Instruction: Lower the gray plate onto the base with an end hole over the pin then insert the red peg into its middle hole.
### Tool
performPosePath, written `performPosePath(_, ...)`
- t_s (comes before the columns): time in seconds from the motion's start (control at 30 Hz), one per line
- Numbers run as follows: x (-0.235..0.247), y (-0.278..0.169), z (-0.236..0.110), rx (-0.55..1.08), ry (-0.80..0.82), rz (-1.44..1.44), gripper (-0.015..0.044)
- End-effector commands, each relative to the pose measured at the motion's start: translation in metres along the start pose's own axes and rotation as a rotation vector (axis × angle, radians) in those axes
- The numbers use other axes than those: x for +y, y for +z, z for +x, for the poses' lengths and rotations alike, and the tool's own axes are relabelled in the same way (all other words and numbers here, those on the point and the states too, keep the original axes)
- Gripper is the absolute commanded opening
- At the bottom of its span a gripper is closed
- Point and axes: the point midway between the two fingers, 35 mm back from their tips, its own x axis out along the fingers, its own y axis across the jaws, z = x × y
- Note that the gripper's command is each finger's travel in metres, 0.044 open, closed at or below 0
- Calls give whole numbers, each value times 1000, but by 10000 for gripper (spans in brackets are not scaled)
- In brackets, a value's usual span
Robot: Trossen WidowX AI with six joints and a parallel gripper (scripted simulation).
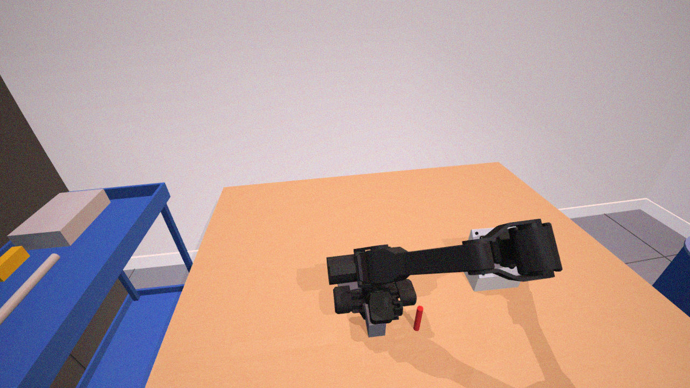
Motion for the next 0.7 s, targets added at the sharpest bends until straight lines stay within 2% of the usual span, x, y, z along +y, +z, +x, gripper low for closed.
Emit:
performPosePath(0.0, -1, -1, -1, -1, -4, 8, 45)
performPosePath(0.07, -3, -4, -5, 8, -17, 20, 0)
performPosePath(0.67, -13, -11, -52, 30, -34, 38, 0)
